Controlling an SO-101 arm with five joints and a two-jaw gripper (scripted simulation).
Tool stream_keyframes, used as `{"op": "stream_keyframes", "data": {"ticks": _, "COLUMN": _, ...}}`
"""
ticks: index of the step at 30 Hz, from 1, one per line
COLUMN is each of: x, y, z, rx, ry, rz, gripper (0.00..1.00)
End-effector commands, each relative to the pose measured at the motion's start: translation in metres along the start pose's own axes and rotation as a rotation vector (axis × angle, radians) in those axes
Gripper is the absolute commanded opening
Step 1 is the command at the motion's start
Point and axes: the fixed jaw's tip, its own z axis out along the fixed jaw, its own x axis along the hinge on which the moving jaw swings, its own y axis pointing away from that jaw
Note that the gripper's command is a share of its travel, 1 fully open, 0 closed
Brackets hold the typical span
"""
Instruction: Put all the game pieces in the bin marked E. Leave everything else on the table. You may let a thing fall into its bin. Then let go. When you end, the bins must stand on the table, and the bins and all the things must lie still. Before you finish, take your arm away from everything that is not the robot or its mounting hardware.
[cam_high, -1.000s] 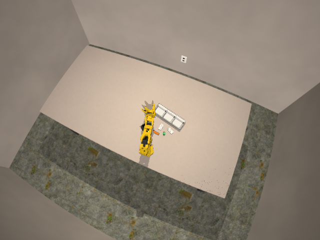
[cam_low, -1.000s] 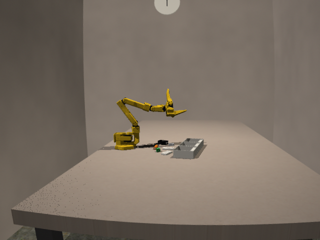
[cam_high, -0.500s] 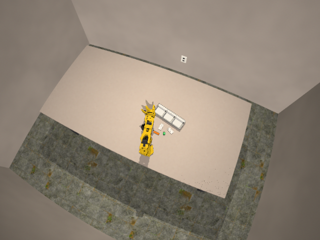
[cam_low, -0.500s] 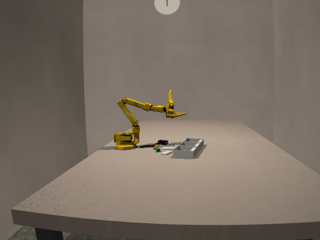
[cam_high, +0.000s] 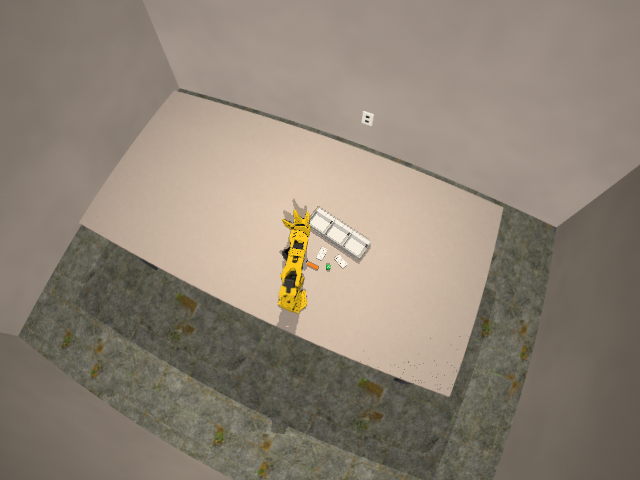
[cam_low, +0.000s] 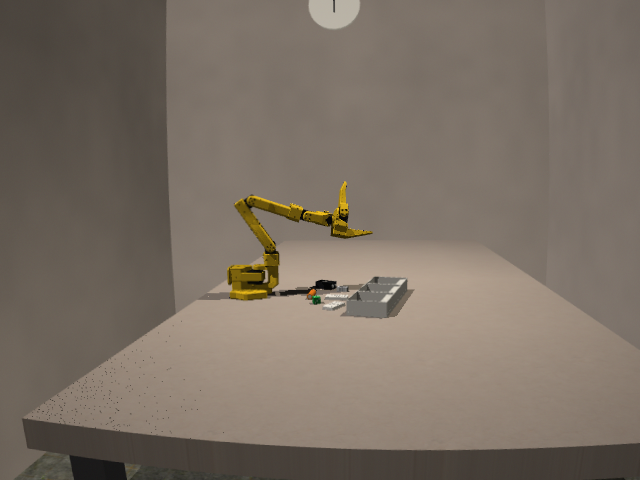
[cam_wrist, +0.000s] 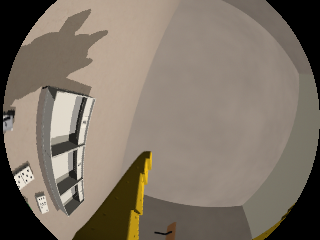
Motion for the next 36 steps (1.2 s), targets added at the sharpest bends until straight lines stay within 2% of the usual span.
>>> {"op": "stream_keyframes", "data": {"ticks": 1, "x": 0.001, "y": -0.005, "z": -0.001, "rx": 0.005, "ry": 0.001, "rz": 0.024, "gripper": 1.0}}
{"op": "stream_keyframes", "data": {"ticks": 12, "x": 0.001, "y": -0.007, "z": -0.002, "rx": -0.024, "ry": -0.006, "rz": 0.066, "gripper": 1.0}}
{"op": "stream_keyframes", "data": {"ticks": 13, "x": -0.003, "y": 0.009, "z": -0.002, "rx": -0.08, "ry": -0.021, "rz": 0.056, "gripper": 1.0}}
{"op": "stream_keyframes", "data": {"ticks": 29, "x": -0.003, "y": 0.007, "z": -0.005, "rx": -0.129, "ry": -0.03, "rz": 0.114, "gripper": 1.0}}
{"op": "stream_keyframes", "data": {"ticks": 30, "x": -0.008, "y": 0.023, "z": -0.005, "rx": -0.185, "ry": -0.043, "rz": 0.103, "gripper": 1.0}}
{"op": "stream_keyframes", "data": {"ticks": 36, "x": -0.008, "y": 0.023, "z": -0.006, "rx": -0.207, "ry": -0.046, "rz": 0.125, "gripper": 1.0}}
